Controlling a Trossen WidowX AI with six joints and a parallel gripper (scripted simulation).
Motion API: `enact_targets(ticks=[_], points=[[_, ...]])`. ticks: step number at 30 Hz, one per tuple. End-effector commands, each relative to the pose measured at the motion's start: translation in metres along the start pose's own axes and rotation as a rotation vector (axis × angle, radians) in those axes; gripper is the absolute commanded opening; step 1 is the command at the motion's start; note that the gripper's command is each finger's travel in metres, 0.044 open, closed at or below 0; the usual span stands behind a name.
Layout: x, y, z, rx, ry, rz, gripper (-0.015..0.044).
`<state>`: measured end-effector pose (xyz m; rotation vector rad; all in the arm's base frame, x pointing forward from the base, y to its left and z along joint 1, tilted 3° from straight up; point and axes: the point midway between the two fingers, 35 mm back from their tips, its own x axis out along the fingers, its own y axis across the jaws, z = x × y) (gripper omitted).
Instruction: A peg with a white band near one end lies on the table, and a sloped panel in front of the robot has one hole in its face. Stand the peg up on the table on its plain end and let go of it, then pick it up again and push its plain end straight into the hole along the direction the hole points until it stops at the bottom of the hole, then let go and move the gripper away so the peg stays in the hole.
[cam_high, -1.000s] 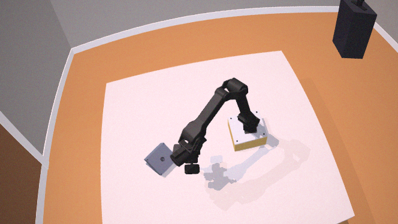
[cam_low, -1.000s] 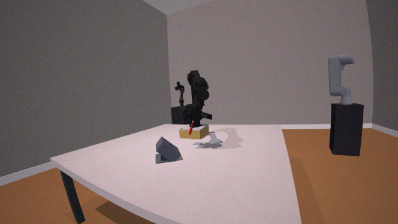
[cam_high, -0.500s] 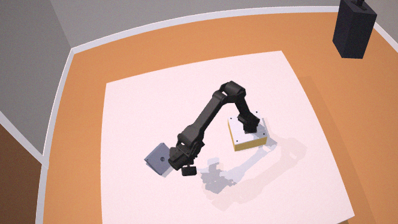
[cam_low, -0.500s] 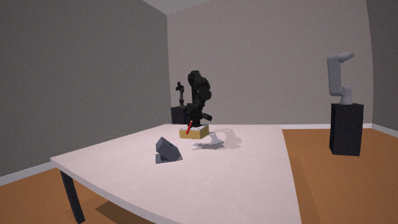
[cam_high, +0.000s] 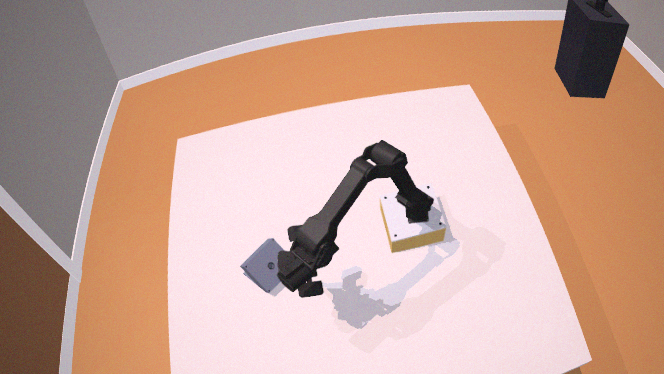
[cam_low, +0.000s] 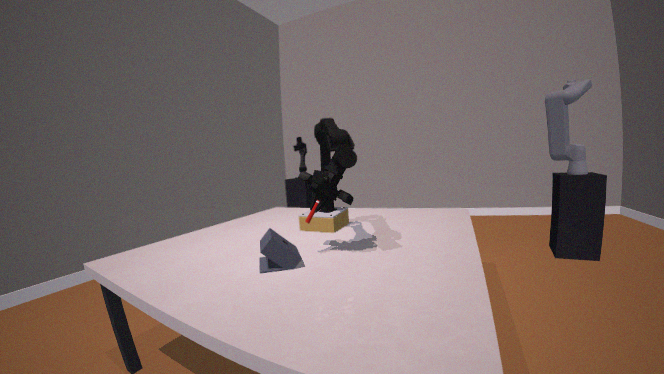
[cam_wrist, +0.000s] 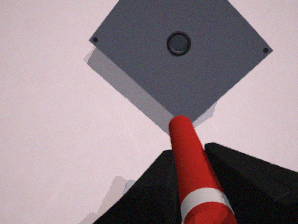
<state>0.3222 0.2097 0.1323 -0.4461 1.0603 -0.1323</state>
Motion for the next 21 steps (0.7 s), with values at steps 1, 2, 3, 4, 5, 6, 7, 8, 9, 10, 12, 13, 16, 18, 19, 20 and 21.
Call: enact_targets(ticks=[1,2,3,4,5,6,7,8,9,10,12,13,16,18,19,20,21], points=[[0.002,0.002,0.006,-0.032,-0.016,-0.03,0.0],[0.002,0.002,0.007,-0.037,-0.021,-0.036,0.0],[0.002,0.002,0.008,-0.042,-0.026,-0.042,0.0],[0.002,0.003,0.01,-0.046,-0.031,-0.048,0.0],[0.002,0.003,0.011,-0.051,-0.035,-0.053,0.0],[0.001,0.003,0.013,-0.056,-0.04,-0.059,0.0],[0.001,0.003,0.014,-0.061,-0.044,-0.065,0.0],[0.001,0.003,0.015,-0.066,-0.049,-0.071,0.0],[0.002,0.003,0.015,-0.066,-0.049,-0.071,0.0],[0.002,0.003,0.016,-0.067,-0.05,-0.072,0.0],[0.005,0.003,0.017,-0.069,-0.053,-0.075,0.0],[0.006,0.003,0.018,-0.071,-0.054,-0.076,0.0],[0.013,0.002,0.021,-0.077,-0.061,-0.083,0.0],[0.017,0.002,0.023,-0.081,-0.065,-0.088,0.0],[0.02,0.002,0.024,-0.083,-0.067,-0.09,0.0],[0.022,0.001,0.025,-0.085,-0.069,-0.093,0.0],[0.024,0.001,0.025,-0.087,-0.071,-0.095,0.0]])
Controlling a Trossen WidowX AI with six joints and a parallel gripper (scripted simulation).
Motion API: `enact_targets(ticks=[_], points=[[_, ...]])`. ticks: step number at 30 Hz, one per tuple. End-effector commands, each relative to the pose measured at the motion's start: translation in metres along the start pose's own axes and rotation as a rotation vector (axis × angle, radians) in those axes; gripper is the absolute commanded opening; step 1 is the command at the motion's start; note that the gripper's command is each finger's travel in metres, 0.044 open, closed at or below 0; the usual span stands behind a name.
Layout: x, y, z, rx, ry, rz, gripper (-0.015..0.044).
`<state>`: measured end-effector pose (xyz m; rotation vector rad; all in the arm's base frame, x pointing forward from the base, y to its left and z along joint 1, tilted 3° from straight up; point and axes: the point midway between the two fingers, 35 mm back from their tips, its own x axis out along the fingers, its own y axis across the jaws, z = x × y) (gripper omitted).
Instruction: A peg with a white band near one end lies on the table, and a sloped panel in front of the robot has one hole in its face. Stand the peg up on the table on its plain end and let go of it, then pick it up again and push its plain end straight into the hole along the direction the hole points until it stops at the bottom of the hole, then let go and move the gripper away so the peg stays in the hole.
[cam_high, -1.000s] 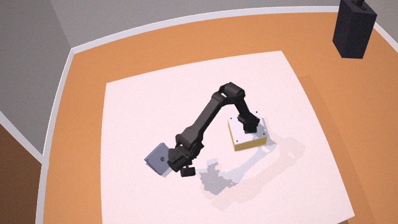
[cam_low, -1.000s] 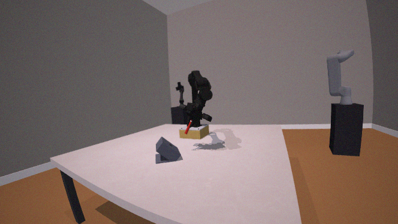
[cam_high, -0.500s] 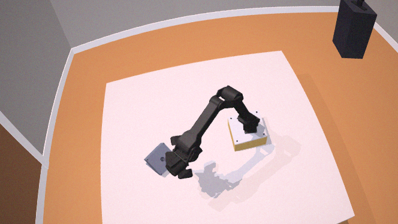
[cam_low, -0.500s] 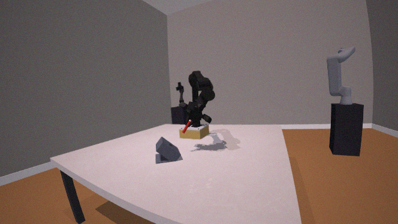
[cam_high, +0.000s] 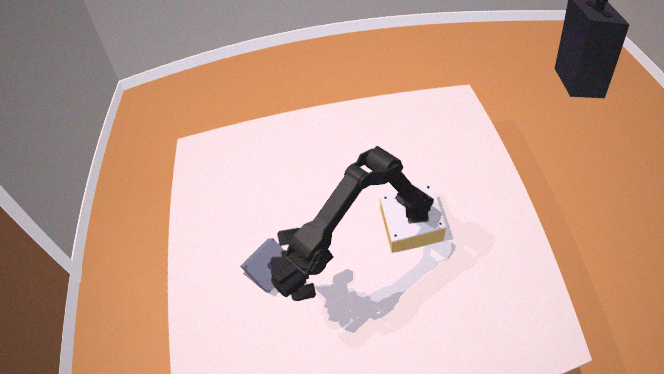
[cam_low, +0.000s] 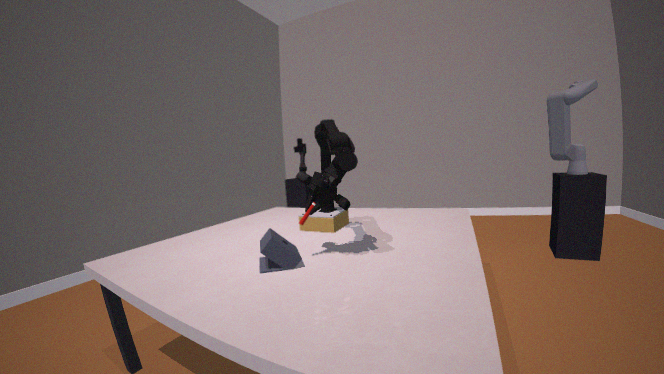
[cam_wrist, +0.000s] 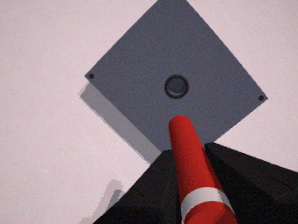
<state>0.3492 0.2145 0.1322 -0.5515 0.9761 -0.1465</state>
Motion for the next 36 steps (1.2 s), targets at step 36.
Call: enact_targets(ticks=[36], points=[[0.056,-0.002,0.01,-0.032,-0.023,-0.058,0.0]])
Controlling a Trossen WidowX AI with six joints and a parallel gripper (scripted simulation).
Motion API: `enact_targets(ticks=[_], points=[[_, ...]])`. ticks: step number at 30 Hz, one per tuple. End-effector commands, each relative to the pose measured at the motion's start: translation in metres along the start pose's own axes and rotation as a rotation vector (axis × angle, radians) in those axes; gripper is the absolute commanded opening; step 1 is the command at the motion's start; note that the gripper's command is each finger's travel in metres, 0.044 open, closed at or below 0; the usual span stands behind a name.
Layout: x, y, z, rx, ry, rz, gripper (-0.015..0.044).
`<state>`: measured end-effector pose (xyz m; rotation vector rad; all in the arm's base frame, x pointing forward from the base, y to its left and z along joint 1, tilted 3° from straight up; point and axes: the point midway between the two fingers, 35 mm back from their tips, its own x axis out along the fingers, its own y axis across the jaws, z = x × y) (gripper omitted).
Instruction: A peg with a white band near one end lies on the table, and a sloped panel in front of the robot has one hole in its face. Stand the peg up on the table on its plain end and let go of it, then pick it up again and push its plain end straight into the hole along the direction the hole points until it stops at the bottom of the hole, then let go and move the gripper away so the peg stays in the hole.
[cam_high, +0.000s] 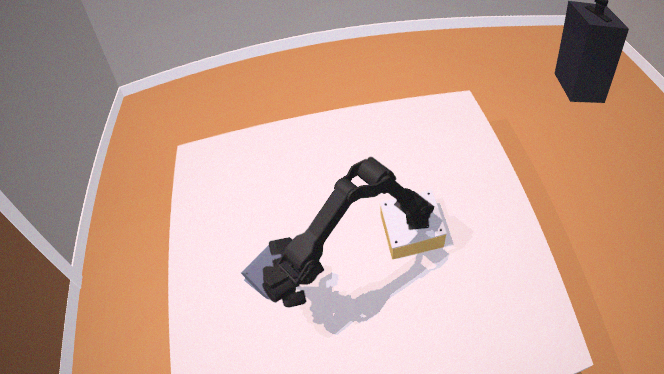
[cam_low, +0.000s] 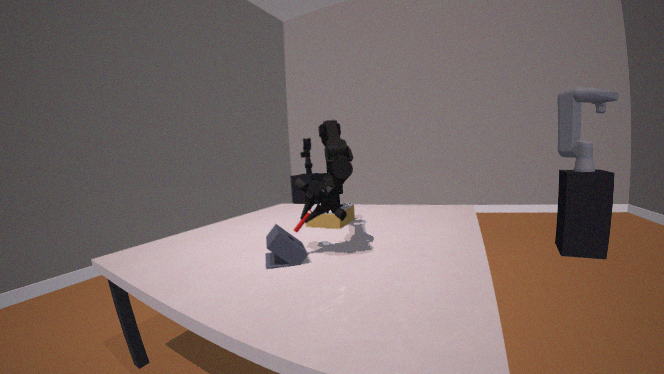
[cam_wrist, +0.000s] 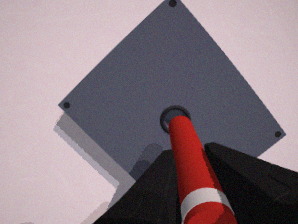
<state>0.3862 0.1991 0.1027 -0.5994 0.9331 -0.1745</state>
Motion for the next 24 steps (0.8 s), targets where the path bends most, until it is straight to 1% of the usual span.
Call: enact_targets(ticks=[1,16,24], points=[[0.008,0.001,-0.002,-0.01,0.009,-0.003,0.0],[0.02,0.001,-0.004,-0.01,0.008,-0.004,0.0],[0.017,-0.001,-0.001,0.001,0.0,-0.005,0.0]])
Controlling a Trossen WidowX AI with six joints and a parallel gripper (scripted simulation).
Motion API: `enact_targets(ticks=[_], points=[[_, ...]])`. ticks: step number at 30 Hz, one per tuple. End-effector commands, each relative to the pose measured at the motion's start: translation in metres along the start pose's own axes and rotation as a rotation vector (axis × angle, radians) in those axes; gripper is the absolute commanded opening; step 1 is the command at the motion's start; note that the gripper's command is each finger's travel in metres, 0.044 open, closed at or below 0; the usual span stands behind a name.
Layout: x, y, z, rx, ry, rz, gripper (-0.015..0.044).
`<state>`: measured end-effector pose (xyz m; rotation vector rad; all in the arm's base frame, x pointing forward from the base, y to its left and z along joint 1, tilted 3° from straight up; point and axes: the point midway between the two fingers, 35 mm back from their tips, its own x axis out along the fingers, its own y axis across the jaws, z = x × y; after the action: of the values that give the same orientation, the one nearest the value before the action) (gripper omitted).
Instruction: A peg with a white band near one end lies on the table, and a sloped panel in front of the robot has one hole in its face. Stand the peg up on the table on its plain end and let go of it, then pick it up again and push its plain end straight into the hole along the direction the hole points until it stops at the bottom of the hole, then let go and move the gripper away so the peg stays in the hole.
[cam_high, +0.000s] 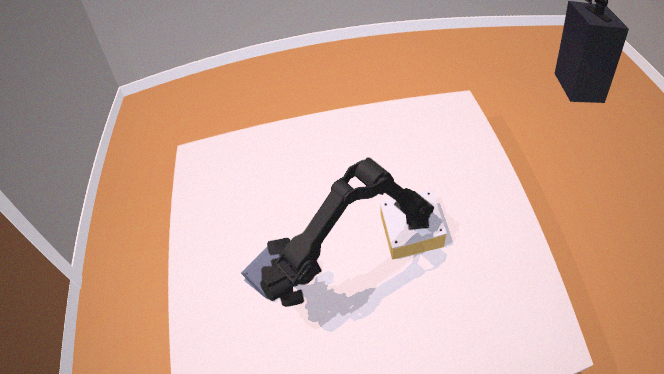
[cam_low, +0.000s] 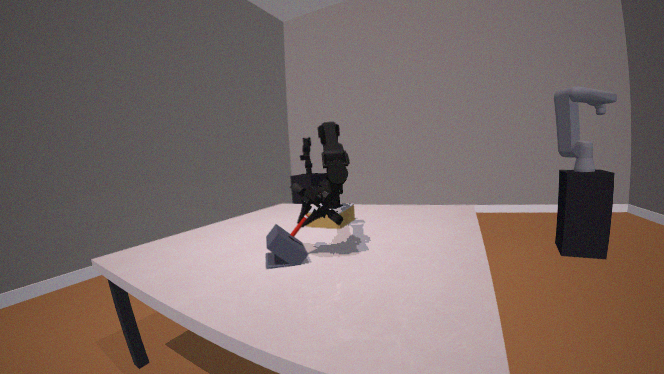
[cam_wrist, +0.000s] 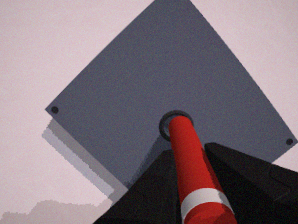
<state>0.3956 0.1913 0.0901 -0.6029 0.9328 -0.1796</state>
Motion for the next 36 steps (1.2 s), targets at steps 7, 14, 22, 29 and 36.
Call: enact_targets(ticks=[7,14,22,29,36], points=[[-0.0006,-0.0001,0.0006,0.002,-0.002,0.001,0.0],[-0.0006,0.0013,-0.0016,0.002,-0.001,0.001,0.0],[-0.0004,0.0021,-0.0035,0.001,-0.001,0.001,0.0],[0.0026,0.0021,-0.0044,0.001,-0.001,0.001,0.0],[0.0056,0.0012,-0.0044,0.001,-0.001,0.0,0.0]])
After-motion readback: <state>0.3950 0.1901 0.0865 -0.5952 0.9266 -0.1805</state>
